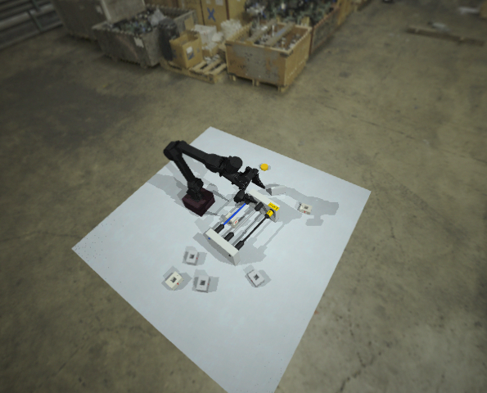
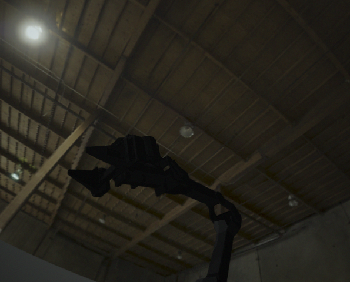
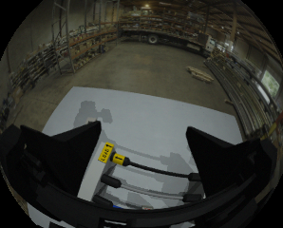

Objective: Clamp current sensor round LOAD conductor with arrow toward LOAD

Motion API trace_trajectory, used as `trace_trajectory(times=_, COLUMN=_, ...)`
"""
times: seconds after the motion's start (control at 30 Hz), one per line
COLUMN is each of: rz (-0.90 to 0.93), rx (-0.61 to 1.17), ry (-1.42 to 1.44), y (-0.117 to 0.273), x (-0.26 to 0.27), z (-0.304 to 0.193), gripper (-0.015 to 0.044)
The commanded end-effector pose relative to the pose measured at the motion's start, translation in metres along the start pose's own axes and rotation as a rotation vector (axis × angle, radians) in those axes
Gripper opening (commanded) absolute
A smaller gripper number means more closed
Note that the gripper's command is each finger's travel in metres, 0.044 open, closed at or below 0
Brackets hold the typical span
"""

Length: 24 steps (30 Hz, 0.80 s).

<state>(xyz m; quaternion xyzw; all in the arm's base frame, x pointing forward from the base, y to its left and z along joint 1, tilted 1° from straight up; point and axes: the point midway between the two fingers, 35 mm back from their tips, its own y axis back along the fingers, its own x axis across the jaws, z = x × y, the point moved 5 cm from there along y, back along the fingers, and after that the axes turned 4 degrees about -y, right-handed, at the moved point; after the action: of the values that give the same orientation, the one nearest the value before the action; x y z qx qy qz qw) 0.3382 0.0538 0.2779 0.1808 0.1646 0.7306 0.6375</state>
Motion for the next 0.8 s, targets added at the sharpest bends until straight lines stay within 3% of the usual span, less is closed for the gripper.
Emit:
trace_trajectory(times=0.0, rz=0.044, rx=0.247, ry=0.038, y=-0.034, x=0.027, z=-0.015, gripper=0.0440)
trace_trajectory(times=0.23, rz=0.083, rx=0.647, ry=0.142, y=-0.076, x=0.073, z=-0.053, gripper=0.0440)
trace_trajectory(times=0.77, rz=0.084, rx=0.658, ry=0.146, y=-0.077, x=0.074, z=-0.054, gripper=0.0440)
